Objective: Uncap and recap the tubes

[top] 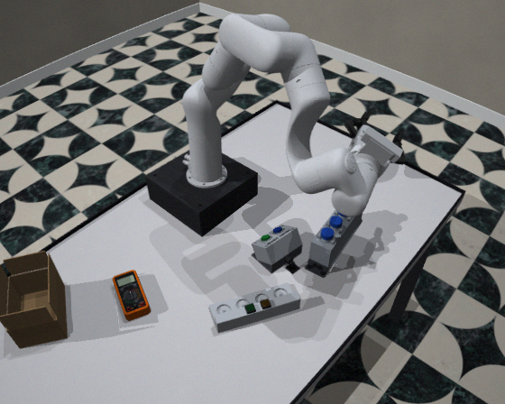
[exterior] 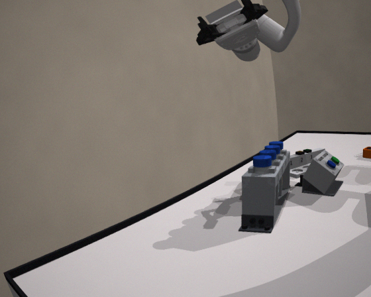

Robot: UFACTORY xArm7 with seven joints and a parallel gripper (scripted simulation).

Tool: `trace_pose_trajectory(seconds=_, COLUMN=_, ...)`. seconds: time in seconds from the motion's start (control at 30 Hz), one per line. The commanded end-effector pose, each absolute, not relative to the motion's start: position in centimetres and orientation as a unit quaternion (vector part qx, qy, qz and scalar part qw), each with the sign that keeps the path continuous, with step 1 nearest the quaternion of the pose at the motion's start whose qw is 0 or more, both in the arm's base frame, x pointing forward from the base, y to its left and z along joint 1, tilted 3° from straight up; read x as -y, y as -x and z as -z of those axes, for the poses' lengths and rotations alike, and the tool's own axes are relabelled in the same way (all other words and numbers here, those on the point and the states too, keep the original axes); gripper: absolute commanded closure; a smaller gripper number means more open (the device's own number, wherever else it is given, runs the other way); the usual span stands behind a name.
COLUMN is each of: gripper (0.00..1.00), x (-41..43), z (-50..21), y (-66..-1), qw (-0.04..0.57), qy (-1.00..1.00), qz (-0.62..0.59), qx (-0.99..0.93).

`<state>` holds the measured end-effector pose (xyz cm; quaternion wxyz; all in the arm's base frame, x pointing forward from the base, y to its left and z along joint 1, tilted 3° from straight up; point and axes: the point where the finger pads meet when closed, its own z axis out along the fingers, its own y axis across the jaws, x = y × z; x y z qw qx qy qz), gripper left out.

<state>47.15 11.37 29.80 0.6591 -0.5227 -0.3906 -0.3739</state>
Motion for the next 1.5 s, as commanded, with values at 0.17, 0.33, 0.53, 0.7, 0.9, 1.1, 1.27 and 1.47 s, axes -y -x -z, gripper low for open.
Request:
trace_pose_trajectory(seconds=0.17, gripper=0.0, x=-11.33, z=-29.98, y=-47.19, qw=0.658, qy=0.522, qz=0.375, qx=0.392)
trace_pose_trajectory(seconds=0.33, gripper=0.0, x=-11.33, z=-29.98, y=-47.19, qw=0.658, qy=0.522, qz=0.375, qx=0.392)
trace_pose_trajectory(seconds=0.53, gripper=0.0, x=-11.33, z=-29.98, y=-47.19, qw=0.658, qy=0.522, qz=0.375, qx=0.392)
trace_pose_trajectory(seconds=0.7, gripper=0.54, x=-11.33, z=-29.98, y=-47.19, qw=0.658, qy=0.522, qz=0.375, qx=0.392)
trace_pose_trajectory(seconds=0.9, gripper=0.54, x=-11.33, z=-29.98, y=-47.19, qw=0.658, qy=0.522, qz=0.375, qx=0.392)
trace_pose_trajectory(seconds=1.1, gripper=0.54, x=-11.33, z=-29.98, y=-47.19, qw=0.658, qy=0.522, qz=0.375, qx=0.392)
trace_pose_trajectory(seconds=1.27, gripper=0.54, x=-11.33, z=-29.98, y=-47.19, qw=0.658, qy=0.522, qz=0.375, qx=0.392)
trace_pose_trajectory(seconds=1.47, gripper=0.54, x=-11.33, z=-29.98, y=-47.19, qw=0.658, qy=0.522, qz=0.375, qx=0.392)
